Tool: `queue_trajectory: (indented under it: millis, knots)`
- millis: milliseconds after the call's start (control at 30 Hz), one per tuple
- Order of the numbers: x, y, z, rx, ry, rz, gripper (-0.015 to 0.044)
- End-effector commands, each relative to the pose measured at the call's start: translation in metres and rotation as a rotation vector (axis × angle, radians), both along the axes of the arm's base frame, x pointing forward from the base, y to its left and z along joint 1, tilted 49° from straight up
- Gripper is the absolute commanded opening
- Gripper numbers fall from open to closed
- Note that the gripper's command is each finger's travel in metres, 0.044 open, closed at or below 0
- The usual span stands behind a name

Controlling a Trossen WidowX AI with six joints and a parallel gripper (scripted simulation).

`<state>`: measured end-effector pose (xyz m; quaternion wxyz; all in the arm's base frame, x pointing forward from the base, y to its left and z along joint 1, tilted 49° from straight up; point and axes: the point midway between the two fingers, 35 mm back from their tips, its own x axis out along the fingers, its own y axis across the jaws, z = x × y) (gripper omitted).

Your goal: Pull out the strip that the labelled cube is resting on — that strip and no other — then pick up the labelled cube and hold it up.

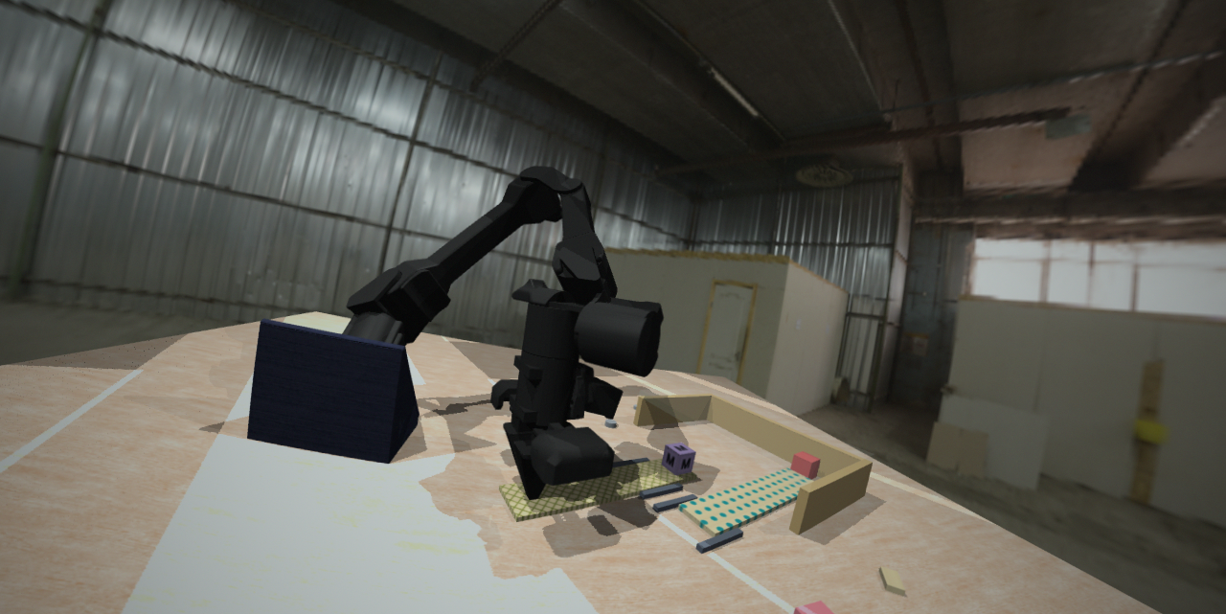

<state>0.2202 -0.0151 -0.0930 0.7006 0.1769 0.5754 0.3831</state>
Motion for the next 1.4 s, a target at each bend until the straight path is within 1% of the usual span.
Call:
queue_trajectory:
  millis: [0, 933, 967, 1100, 1233, 1367]
  knots:
    - [-0.014, 0.006, -0.004, 0.006, 0.033, 0.021, 0.0000]
    - [-0.014, 0.006, -0.004, 0.006, 0.033, 0.021, 0.0000]
    - [-0.004, -0.002, 0.000, 0.000, 0.005, 0.003, 0.0000]
    - [-0.003, -0.030, 0.025, 0.003, 0.032, 0.019, 0.0000]
    - [-0.003, -0.032, 0.026, 0.004, 0.033, 0.021, 0.0000]
    - [0.017, -0.028, 0.033, 0.004, 0.033, 0.020, 0.0105]
